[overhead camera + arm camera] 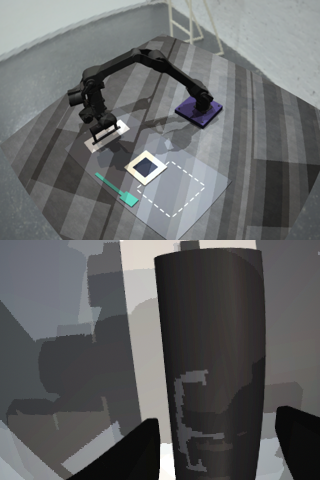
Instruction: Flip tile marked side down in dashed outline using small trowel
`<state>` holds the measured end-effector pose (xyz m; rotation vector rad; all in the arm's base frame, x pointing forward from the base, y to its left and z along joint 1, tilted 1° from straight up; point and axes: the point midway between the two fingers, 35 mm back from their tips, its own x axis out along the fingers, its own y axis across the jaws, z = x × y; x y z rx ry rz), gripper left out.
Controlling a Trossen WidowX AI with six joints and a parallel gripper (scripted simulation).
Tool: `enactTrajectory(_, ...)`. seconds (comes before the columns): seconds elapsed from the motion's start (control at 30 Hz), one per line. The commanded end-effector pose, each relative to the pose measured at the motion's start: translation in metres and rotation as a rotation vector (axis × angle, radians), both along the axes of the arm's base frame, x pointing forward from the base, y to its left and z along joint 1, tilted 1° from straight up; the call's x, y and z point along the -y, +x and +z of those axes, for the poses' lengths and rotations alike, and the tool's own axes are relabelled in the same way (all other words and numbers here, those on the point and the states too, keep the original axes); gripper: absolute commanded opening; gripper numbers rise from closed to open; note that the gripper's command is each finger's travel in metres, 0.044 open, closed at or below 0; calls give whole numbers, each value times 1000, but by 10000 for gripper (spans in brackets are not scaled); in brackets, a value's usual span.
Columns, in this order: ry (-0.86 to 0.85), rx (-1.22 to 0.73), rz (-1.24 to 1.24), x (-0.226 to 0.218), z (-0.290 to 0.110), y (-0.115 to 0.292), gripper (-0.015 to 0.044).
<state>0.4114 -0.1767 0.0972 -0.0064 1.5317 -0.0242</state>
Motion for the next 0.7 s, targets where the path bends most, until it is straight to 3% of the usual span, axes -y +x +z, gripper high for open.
enactTrajectory(0.0, -5, 3, 4, 1, 0, 0, 158)
enactTrajectory(0.17, -5, 3, 4, 1, 0, 0, 130)
enactTrajectory(0.67, -5, 3, 4, 1, 0, 0, 130)
